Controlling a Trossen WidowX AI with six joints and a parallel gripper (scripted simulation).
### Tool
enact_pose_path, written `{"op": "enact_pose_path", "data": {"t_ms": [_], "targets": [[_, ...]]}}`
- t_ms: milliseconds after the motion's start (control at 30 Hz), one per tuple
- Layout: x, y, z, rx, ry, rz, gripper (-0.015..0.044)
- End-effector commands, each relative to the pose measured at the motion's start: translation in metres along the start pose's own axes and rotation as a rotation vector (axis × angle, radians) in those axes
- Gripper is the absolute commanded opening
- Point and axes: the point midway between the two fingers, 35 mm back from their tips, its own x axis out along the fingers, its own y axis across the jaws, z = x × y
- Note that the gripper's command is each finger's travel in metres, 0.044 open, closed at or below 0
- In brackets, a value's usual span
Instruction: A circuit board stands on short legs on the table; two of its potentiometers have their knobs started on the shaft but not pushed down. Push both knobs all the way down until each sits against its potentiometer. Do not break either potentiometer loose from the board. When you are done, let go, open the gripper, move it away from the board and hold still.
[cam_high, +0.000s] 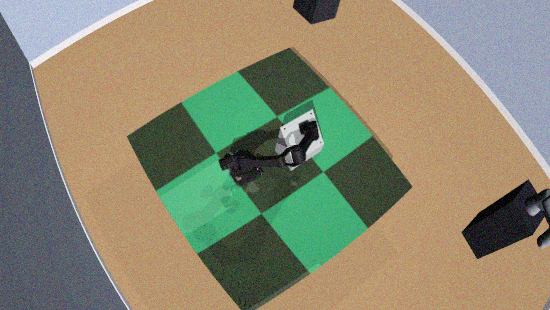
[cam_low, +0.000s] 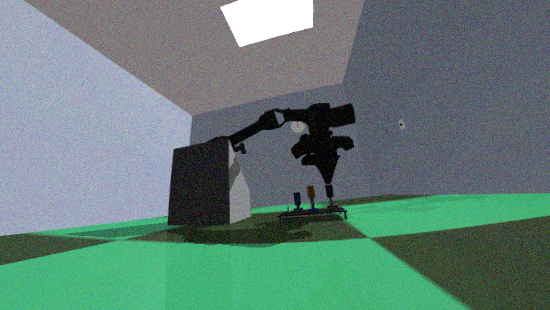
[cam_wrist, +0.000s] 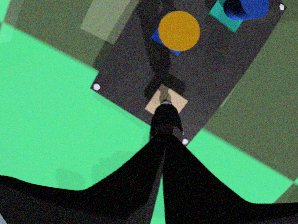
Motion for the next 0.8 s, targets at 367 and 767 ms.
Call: {"op": "enact_pose_path", "data": {"t_ms": [367,767], "targets": [[0.0043,-0.0006,-0.0001,0.005,0.003,-0.005,0.0],[0.0029,-0.0005,-0.0001,0.005,0.003,-0.005,0.0]]}}
